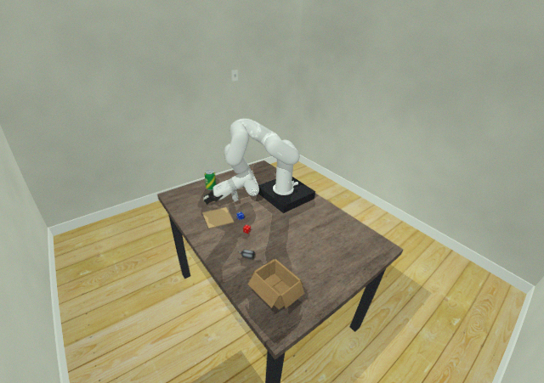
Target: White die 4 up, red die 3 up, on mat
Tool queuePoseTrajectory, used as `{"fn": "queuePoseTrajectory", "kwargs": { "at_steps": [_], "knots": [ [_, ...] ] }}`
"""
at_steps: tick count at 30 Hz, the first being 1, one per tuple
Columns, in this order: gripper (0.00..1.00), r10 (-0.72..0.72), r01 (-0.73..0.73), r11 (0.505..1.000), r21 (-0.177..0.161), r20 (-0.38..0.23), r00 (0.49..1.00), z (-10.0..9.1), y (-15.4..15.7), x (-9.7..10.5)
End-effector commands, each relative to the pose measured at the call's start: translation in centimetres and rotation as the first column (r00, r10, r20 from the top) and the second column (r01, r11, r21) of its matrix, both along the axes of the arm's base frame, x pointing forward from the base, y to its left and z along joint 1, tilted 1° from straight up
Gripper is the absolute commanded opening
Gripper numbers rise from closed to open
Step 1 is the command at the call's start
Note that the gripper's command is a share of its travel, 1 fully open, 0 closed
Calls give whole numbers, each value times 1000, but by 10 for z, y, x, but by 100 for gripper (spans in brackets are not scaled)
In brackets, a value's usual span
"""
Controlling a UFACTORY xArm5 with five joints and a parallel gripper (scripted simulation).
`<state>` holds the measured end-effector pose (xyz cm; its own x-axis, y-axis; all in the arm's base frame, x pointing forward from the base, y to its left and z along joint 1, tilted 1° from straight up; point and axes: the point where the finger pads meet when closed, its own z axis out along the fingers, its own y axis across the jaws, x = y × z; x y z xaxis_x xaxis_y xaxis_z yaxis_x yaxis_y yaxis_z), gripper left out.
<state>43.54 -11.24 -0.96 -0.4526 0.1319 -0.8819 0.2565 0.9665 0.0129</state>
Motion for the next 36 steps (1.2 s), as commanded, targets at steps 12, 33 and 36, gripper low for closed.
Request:
{"fn": "queuePoseTrajectory", "kwargs": {
  "at_steps": [12, 33, 36],
  "knots": [
    [27, 0, 0, 1000, -1, 5, 1000, -7, 0, 1],
    [27, 0, 0, 1000, -1, 5, 1000, -7, 0, 1],
    [27, 0, 0, 1000, -1, 5, 1000, -7, 0, 1]
  ]
}}
